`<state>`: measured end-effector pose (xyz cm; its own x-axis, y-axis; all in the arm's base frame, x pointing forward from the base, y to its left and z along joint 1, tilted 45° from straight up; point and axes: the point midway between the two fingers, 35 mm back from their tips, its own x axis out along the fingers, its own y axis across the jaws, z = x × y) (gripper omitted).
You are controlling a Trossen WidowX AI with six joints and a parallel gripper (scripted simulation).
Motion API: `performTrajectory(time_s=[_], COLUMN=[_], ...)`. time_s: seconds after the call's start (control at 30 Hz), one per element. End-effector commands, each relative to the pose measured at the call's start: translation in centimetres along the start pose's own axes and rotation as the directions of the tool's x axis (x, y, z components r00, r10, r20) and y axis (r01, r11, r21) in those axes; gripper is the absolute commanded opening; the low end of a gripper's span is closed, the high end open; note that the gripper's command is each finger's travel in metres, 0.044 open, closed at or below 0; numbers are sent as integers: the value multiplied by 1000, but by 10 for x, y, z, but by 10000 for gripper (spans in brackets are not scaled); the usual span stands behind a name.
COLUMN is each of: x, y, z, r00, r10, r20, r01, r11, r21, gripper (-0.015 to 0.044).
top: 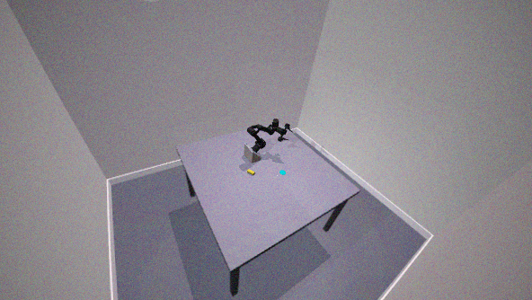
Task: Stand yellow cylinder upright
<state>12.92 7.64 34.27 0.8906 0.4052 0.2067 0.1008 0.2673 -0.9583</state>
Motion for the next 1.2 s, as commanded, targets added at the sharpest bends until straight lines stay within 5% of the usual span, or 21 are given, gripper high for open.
performTrajectory(time_s=[0.0, 0.1, 0.53, 1.17], x=[0, 4, 51, 153], y=[-1, -7, -5, 93], z=[1, 8, 48, 8], r00=[1000, 999, 996, 897], r10=[-2, -33, -49, 331], r20=[-1, -19, -77, -294], r01=[2, 31, 7, -441], r11=[1000, 996, 884, 604], r21=[-5, -81, -467, -664], gripper=[374, 309, 309, 309])
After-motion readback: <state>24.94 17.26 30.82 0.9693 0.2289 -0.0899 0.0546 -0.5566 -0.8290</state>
